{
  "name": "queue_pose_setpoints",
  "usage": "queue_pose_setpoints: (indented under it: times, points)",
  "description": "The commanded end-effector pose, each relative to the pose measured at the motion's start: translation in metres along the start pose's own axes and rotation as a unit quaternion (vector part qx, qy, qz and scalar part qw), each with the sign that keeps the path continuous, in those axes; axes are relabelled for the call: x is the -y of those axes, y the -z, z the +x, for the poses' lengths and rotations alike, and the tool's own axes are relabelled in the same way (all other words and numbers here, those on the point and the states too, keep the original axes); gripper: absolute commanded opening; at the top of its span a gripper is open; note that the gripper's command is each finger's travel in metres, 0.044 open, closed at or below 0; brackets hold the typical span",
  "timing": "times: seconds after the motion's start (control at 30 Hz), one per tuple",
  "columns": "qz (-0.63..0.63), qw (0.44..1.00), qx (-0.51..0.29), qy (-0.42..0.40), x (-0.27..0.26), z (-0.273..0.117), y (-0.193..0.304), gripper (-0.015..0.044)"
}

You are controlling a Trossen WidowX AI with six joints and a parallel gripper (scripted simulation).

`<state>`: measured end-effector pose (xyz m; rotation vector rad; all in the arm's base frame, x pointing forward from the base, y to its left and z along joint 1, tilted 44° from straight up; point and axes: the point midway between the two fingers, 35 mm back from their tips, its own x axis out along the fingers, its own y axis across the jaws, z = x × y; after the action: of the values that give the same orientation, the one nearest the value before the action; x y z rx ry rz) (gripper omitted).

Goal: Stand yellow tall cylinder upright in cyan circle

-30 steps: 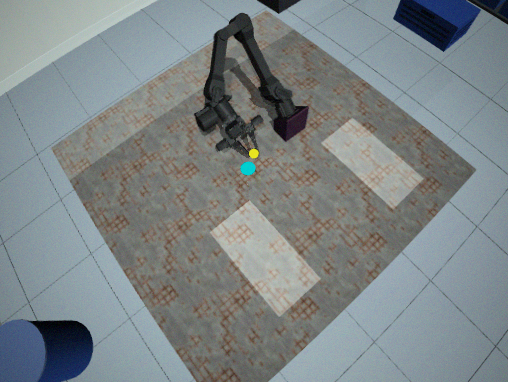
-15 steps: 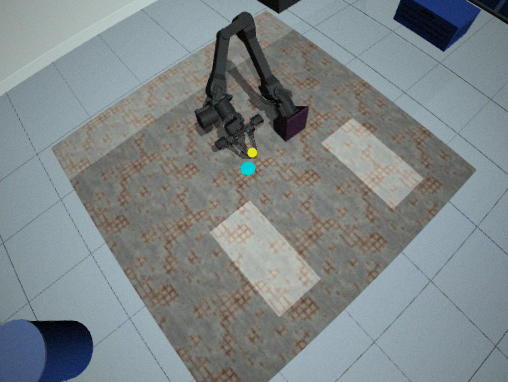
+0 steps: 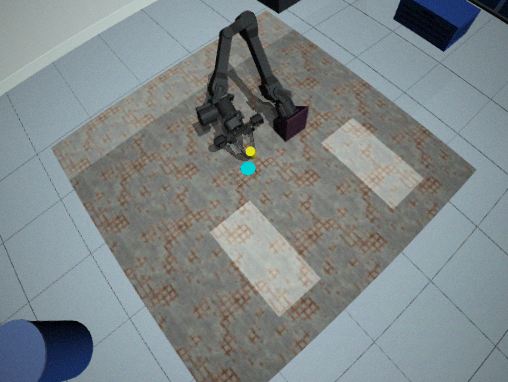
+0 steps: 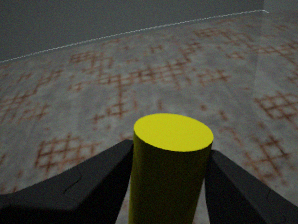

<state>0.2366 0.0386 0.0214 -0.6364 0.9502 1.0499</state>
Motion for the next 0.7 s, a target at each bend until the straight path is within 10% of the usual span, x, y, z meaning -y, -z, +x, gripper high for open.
queue_pose_setpoints:
  times: [0.0, 0.67]
  points:
    - [-0.007, 1.0, 0.013, 0.005, -0.0006, -0.0011, -0.0001, 0.0105]
    - [-0.042, 0.995, 0.074, 0.043, 0.002, -0.0101, -0.0026, 0.0105]
